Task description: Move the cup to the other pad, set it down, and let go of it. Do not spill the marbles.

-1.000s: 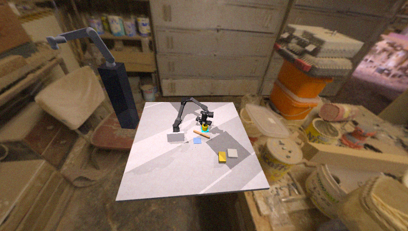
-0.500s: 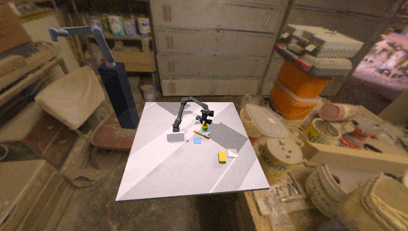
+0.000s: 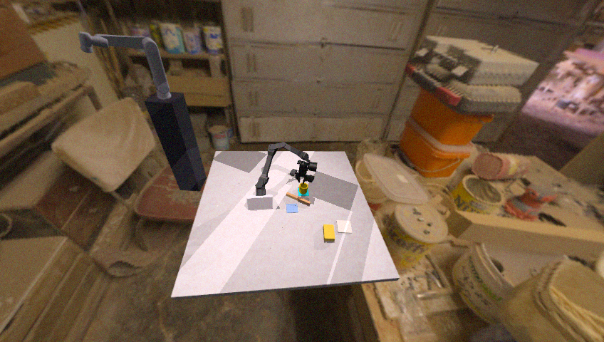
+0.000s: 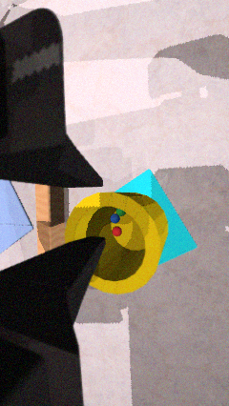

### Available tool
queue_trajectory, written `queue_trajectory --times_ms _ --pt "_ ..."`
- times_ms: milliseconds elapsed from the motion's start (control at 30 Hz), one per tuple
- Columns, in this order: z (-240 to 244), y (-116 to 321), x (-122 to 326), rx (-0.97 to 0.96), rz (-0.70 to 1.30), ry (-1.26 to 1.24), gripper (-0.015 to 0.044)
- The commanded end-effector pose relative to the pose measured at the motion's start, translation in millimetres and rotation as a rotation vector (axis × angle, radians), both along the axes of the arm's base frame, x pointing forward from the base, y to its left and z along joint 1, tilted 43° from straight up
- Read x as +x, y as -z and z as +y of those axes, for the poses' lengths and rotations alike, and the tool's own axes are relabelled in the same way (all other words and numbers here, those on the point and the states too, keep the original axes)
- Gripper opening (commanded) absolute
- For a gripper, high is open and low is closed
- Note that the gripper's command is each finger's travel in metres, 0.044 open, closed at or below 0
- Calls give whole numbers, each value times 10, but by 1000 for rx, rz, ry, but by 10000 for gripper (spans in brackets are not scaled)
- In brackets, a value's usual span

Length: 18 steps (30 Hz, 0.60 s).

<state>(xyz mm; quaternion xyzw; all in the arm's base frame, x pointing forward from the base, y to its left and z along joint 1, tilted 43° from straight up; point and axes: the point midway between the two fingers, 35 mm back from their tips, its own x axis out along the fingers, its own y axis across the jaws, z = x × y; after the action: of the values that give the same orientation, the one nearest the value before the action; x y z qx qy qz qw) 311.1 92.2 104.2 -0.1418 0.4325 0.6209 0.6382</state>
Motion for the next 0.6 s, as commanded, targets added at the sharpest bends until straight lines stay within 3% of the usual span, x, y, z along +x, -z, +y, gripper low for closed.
queue_trajectory --times_ms 0,367,567 --pt "-26 -27 6 -3 0 -4 147" --pt "-27 -29 10 0 0 0 435" --pt "-139 -151 49 -3 0 -1 440"
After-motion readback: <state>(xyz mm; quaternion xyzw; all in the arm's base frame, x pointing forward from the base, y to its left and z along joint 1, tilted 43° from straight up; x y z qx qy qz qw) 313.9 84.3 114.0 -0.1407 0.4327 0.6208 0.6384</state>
